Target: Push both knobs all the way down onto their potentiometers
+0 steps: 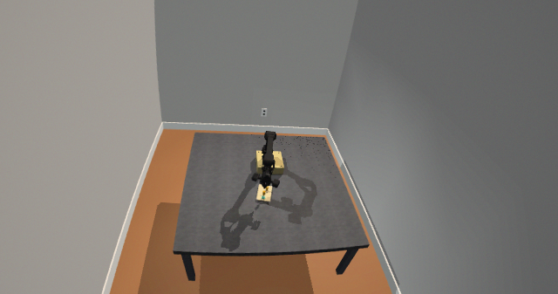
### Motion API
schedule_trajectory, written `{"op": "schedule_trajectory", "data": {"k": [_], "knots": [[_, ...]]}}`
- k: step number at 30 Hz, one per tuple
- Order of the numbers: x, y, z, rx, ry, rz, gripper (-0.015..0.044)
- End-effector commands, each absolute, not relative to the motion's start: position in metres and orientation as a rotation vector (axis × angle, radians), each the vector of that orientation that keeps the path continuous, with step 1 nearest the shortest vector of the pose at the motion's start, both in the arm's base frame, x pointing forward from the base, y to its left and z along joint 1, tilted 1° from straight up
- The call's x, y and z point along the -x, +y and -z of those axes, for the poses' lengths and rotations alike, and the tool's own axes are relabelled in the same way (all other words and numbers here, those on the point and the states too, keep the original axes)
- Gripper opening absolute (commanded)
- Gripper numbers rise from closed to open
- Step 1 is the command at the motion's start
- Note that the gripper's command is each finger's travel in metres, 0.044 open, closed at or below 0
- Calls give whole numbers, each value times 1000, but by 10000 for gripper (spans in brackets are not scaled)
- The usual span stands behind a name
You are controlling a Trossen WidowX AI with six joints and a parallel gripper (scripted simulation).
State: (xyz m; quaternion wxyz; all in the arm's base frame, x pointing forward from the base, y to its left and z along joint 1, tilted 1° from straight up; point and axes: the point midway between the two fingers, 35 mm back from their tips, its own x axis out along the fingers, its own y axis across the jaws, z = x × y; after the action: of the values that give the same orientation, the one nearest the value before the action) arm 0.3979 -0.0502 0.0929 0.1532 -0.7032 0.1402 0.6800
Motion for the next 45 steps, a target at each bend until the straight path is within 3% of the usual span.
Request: {"op": "schedule_trajectory", "data": {"k": [1,45], "knots": [[-399,-51,-90,2025,403,-1951,0],[-399,-51,-64,2025,403,-1952,0]]}}
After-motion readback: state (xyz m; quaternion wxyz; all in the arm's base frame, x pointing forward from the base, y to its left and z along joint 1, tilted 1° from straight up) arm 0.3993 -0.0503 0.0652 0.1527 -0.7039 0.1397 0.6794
